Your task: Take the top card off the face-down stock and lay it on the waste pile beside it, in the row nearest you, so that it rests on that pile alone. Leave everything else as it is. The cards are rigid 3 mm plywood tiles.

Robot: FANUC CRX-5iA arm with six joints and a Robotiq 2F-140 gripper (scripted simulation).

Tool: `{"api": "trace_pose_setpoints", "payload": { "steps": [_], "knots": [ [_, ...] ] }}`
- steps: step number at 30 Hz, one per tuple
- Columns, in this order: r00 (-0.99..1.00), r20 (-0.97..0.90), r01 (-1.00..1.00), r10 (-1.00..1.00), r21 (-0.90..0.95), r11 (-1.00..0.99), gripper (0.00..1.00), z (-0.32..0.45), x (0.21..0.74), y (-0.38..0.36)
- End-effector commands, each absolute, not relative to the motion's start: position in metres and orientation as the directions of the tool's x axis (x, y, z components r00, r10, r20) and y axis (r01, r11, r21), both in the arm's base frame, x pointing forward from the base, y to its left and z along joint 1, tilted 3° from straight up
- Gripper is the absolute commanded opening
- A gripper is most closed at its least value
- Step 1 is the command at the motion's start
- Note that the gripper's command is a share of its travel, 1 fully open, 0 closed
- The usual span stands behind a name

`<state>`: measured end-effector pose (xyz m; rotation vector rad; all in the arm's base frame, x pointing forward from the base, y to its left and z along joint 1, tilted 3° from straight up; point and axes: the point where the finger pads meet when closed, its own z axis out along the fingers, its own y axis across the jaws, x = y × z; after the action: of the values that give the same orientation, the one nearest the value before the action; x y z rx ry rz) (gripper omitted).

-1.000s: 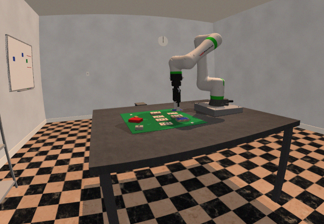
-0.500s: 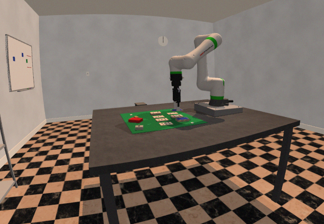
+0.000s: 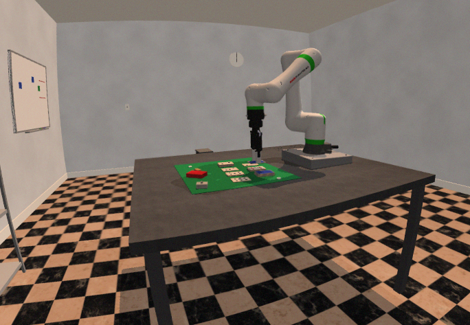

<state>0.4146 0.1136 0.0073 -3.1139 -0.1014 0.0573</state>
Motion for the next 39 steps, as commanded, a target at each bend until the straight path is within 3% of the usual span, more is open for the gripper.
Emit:
{"api": "trace_pose_setpoints", "payload": {
  "steps": [1,39],
  "knots": [
    [0.997,-0.035,0.065,0.065,-0.027,-0.998,0.43,0.005,0.415,0.114],
    [0.997,-0.035,0.065,0.065,-0.027,-0.998,0.43,-0.02,0.414,0.114]
  ]
}}
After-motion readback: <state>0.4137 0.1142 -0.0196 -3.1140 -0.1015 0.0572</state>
